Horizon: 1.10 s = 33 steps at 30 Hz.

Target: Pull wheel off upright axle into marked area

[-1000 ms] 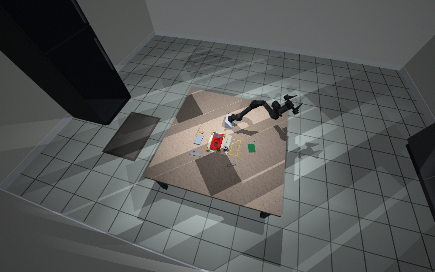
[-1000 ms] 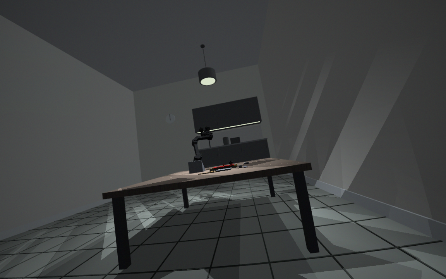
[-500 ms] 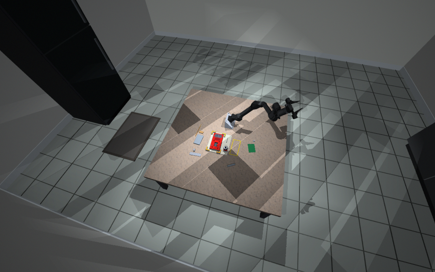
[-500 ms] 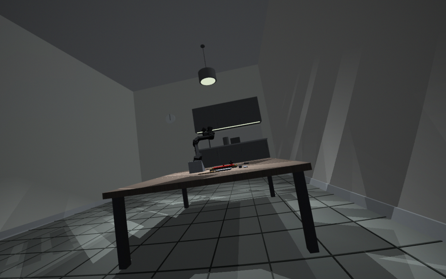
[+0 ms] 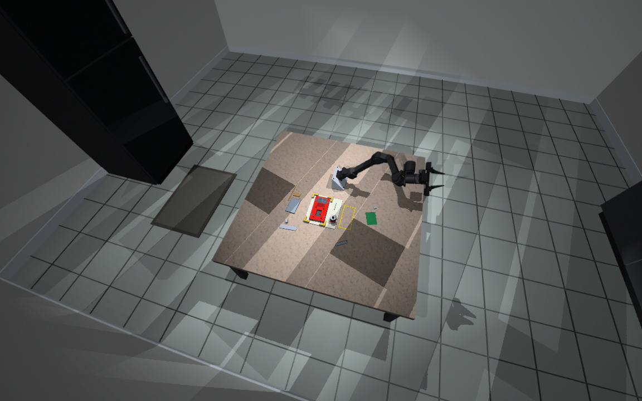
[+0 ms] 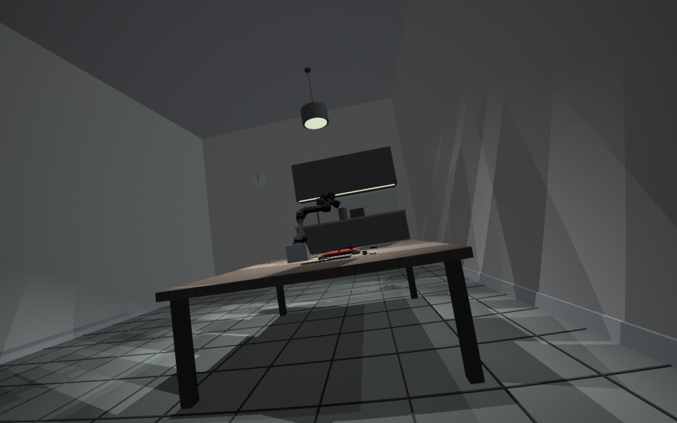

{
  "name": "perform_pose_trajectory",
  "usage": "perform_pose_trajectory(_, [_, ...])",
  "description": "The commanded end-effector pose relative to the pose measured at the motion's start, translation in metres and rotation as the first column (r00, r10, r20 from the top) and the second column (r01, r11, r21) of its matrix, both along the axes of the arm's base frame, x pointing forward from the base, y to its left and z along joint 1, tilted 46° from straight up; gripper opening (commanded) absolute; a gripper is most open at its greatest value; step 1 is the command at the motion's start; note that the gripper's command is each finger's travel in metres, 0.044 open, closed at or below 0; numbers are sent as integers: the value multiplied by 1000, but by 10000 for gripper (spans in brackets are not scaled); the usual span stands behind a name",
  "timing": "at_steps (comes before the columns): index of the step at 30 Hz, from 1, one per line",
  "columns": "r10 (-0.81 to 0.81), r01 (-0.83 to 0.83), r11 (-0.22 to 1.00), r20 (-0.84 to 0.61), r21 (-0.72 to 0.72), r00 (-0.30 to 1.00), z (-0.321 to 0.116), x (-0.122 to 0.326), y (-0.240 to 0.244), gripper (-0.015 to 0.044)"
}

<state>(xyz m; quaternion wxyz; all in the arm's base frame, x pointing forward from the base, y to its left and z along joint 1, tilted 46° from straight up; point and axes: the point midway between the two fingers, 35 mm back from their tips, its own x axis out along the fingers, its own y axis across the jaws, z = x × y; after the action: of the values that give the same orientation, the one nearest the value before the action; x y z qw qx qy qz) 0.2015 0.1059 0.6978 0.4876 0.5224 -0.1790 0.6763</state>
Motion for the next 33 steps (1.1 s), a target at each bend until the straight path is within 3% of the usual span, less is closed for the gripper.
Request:
perform_pose_trajectory(1, [-73,68,996,-117,-49,990,-17,48,3,300])
perform_pose_trajectory(16, [-264,168,960,-520,-224,812,-101,189,-13,300])
perform_pose_trajectory(33, [-421,101,904,-819,-416,390,-250,295,-57,300])
